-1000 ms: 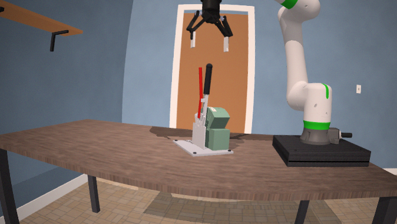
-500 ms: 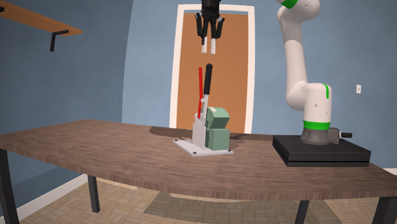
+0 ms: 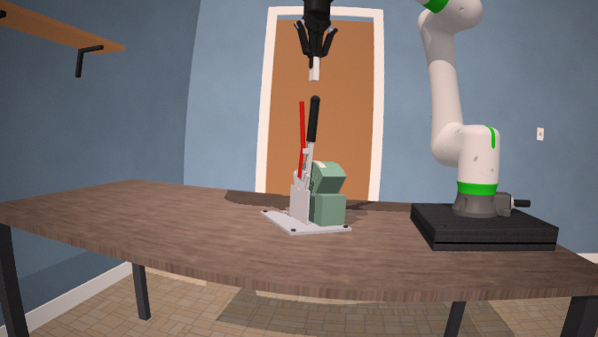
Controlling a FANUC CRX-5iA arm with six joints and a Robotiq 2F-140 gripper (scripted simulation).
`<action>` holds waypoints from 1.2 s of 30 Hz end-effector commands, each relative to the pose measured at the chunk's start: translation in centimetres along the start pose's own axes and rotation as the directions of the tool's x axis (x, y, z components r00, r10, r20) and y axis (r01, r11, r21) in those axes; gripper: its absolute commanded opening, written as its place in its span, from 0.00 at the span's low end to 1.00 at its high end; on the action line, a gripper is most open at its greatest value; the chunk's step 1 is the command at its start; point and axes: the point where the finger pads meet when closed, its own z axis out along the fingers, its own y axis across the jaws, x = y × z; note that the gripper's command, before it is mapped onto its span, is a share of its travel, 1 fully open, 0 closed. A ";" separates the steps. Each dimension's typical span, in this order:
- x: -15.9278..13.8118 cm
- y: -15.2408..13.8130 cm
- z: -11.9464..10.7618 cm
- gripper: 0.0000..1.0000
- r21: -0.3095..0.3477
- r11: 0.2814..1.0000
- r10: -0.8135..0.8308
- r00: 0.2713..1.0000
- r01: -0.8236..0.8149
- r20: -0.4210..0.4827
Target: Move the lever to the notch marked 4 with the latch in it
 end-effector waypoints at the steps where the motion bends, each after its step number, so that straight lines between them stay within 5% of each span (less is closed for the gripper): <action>1: 0.0 0.0 0.0 0.00 0.000 1.000 0.000 1.000 0.000 0.000; 14: 0.0 0.0 0.0 0.00 0.000 1.000 0.000 1.000 0.000 0.000; 15: 0.0 0.0 0.0 0.57 0.000 1.000 0.000 1.000 0.000 0.000; 36: 0.0 0.0 0.0 0.57 0.000 1.000 0.000 1.000 0.000 0.000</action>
